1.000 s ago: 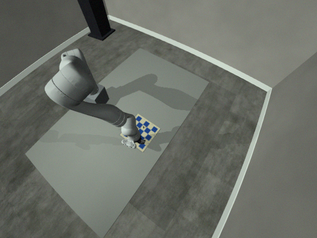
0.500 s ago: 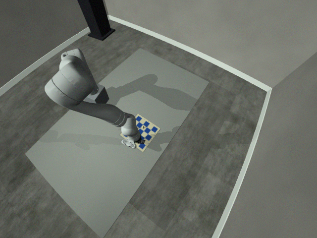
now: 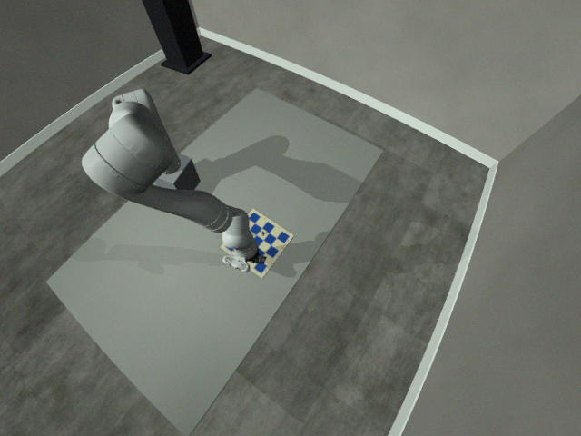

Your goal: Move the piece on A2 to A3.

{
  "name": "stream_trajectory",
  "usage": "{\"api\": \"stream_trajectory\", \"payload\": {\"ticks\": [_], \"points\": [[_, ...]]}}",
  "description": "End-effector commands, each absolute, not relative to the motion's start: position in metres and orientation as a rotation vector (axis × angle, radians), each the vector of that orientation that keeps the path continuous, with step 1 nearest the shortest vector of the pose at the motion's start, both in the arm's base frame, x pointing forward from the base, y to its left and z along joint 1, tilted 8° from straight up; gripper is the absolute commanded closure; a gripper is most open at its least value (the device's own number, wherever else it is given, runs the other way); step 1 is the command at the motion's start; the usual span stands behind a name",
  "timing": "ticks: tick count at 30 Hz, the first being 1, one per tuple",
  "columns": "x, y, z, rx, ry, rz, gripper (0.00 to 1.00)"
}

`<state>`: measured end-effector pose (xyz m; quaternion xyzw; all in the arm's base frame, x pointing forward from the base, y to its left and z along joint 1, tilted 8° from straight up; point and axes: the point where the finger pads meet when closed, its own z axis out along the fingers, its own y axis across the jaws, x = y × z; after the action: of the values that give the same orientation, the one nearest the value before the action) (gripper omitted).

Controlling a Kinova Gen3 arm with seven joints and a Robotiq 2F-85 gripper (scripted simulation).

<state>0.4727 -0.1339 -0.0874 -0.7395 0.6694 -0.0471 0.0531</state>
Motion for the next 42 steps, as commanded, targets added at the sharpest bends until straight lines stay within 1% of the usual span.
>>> {"api": "stream_trajectory", "payload": {"ticks": [1, 10, 24, 42], "points": [[0.473, -0.134, -0.087, -2.248, 2.035, -0.144, 1.00], [0.472, -0.134, -0.080, -2.247, 2.035, -0.144, 1.00], [0.460, -0.135, 0.006, -2.247, 2.035, -0.144, 1.00], [0.457, -0.136, 0.011, -2.282, 1.999, -0.147, 1.00]]}}
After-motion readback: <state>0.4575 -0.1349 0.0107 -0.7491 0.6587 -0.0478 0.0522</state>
